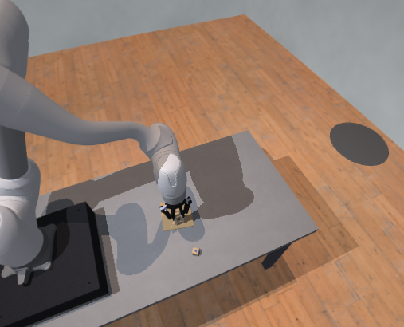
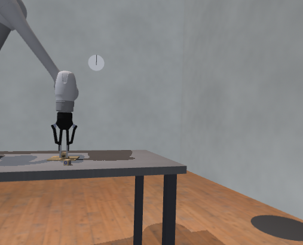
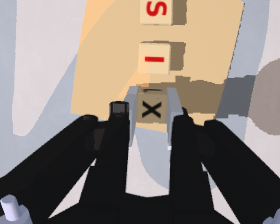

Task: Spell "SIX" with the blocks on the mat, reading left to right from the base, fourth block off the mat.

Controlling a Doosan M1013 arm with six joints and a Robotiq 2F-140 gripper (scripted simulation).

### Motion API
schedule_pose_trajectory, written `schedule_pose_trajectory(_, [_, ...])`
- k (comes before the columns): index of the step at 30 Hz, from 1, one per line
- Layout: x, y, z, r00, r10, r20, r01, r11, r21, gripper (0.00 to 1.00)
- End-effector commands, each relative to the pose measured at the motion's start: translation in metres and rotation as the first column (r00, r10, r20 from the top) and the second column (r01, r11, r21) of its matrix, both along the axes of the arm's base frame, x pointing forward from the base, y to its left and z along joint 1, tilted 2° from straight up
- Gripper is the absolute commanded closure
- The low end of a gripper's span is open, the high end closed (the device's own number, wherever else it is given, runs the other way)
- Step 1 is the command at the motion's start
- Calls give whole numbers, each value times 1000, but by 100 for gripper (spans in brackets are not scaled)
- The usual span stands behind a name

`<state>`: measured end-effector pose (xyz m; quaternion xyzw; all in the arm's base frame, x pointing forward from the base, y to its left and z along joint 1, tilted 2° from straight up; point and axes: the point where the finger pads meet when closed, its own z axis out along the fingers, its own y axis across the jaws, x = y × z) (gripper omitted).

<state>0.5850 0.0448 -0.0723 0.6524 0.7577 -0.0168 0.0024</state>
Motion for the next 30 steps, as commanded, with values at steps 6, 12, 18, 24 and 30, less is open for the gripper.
schedule_pose_trajectory(6, [1,-3,-4,1000,-8,3,8,1000,-2,87])
schedule_pose_trajectory(12, [1,-3,-6,1000,-8,3,8,1000,-2,87])
schedule_pose_trajectory(18, [1,-3,-7,1000,-8,3,8,1000,-2,87])
schedule_pose_trajectory(24, [1,-3,-7,1000,-8,3,8,1000,-2,87])
schedule_pose_trajectory(30, [1,-3,-7,1000,-8,3,8,1000,-2,87])
